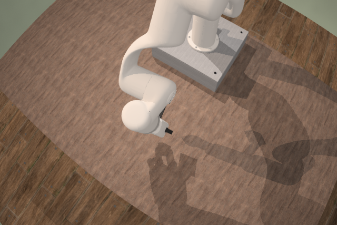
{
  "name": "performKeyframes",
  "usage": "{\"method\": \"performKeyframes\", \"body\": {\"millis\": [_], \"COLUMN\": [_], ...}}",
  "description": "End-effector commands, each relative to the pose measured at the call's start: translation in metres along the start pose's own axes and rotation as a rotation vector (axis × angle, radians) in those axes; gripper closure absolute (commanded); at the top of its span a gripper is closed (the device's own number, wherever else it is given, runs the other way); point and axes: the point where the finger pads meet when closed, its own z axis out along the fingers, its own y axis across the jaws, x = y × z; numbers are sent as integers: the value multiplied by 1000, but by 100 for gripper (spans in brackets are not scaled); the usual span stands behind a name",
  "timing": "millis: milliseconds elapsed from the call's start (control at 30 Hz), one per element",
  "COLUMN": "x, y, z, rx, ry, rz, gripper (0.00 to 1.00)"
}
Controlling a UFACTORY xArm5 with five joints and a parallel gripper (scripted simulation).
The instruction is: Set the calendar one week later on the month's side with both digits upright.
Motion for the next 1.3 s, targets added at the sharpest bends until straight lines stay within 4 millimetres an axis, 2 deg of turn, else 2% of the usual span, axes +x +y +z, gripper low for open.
{"method": "performKeyframes", "body": {"millis": [0,100,300,700,900,1267], "x": [-2,-4,-4,-9,-9,-12], "y": [0,0,0,0,0,0], "z": [-1,-1,-1,1,1,2], "rx": [0,0,0,-1,-1,-1], "ry": [61,142,169,404,428,600], "rz": [0,0,0,0,0,0], "gripper": [71,71,71,71,71,71]}}
